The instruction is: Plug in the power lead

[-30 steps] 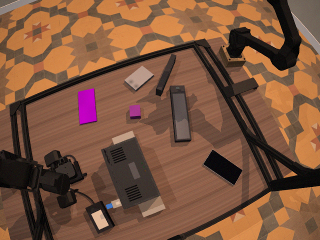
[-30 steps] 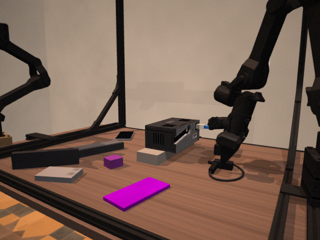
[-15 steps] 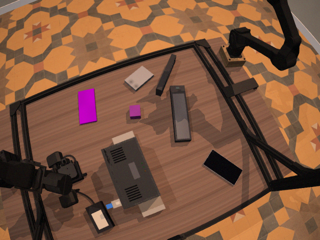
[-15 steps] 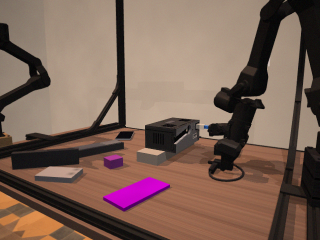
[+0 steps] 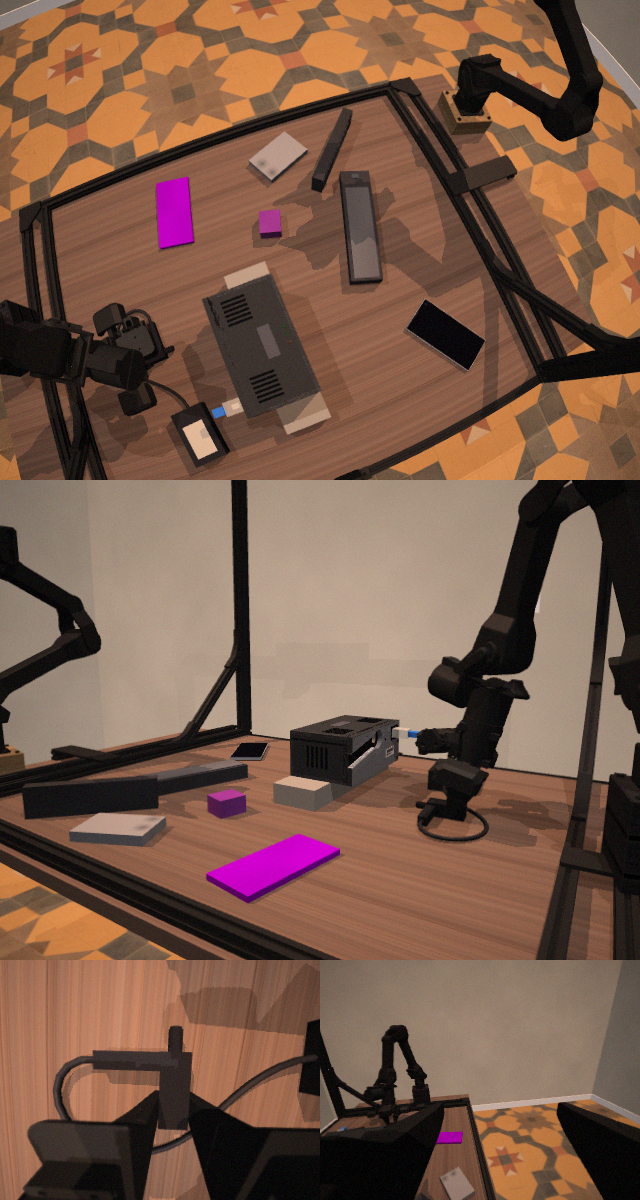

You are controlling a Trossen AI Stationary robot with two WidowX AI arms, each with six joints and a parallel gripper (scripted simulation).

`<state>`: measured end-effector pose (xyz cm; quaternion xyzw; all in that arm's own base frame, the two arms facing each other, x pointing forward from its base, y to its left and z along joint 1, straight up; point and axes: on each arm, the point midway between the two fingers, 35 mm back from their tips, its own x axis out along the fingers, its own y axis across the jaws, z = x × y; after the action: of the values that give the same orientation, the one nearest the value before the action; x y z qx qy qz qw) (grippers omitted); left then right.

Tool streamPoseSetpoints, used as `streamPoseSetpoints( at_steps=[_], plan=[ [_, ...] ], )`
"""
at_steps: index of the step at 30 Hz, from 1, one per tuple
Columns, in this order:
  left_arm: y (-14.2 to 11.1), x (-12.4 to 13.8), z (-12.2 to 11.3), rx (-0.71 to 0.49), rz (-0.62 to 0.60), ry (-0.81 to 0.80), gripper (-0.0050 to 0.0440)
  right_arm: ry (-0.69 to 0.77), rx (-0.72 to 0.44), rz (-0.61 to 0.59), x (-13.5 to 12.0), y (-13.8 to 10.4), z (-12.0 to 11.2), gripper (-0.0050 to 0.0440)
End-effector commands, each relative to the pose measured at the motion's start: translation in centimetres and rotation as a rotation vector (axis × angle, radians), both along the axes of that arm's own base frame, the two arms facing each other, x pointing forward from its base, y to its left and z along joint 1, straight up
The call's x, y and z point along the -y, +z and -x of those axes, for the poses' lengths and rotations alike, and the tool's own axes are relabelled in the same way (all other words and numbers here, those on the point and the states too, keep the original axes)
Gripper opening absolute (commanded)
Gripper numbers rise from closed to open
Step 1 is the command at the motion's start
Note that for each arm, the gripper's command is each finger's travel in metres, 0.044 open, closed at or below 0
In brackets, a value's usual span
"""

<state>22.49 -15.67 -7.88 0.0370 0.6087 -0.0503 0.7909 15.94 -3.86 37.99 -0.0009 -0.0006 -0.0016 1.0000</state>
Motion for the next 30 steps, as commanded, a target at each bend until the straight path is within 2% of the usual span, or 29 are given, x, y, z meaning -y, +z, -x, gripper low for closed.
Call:
streamPoseSetpoints(
  at_steps=[1,7,10,12,23,30],
  plan=[
    [0.0,0.0,0.0,0.003,-0.002,0.003,0.0064,0.003,0.0,-0.003,-0.1,0.0,0.0,0.04],
    [0.0,0.0,0.0,0.003,-0.002,0.003,0.0064,0.003,0.0,-0.003,-0.1,0.0,0.0,0.04],
    [0.8,0.1,-0.1,0.003,-0.002,0.003,0.0,0.003,0.0,-0.003,-0.1,0.0,0.0,0.04],
    [0.8,0.1,-0.1,0.003,-0.002,0.003,0.0,0.003,0.0,-0.003,-0.1,0.0,0.0,0.04],
    [7.6,0.0,-0.1,0.0,0.0,0.0,0.0,0.003,0.0,-0.003,-0.1,0.0,0.0,0.04],
    [8.0,0.0,0.0,0.0,0.0,0.0,0.0,0.003,0.0,-0.003,-0.1,0.0,0.0,0.04]
  ],
)
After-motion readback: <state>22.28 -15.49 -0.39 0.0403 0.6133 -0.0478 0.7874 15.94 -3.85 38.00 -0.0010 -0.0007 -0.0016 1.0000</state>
